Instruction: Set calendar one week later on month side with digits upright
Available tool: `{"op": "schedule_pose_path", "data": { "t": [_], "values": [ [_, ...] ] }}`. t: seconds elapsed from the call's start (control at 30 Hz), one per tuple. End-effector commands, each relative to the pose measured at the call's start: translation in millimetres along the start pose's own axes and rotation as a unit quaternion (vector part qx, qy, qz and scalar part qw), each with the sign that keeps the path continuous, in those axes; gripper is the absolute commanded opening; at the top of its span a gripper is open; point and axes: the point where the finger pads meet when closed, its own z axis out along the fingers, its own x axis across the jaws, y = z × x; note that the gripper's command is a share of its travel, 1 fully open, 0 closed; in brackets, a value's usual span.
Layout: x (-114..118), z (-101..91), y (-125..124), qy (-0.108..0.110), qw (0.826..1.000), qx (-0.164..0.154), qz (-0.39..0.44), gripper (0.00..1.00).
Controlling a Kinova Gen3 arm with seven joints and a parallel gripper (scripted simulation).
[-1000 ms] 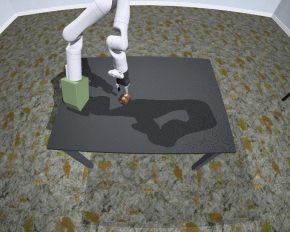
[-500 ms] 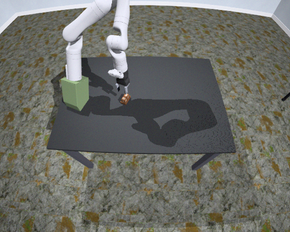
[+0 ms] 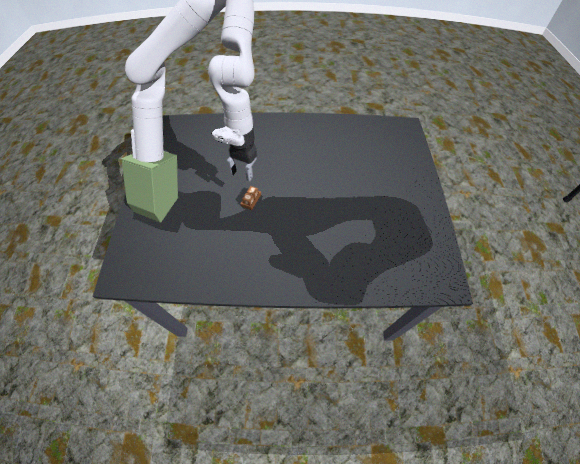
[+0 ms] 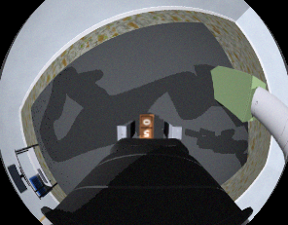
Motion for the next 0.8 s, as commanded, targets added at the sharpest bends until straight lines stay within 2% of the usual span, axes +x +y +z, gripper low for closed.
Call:
{"op": "schedule_pose_path", "data": {
  "t": [0.0, 0.23, 0.77],
  "values": [
    [-5.7, -14.0, 2.6, -0.009, 1.0, -0.002, -0.003, 1.0],
    [-5.4, -29.7, 2.6, -0.009, 1.0, -0.002, -0.003, 1.0],
    [-5.4, -30.4, 2.6, -0.009, 1.0, -0.002, -0.003, 1.0]
  ]
}}
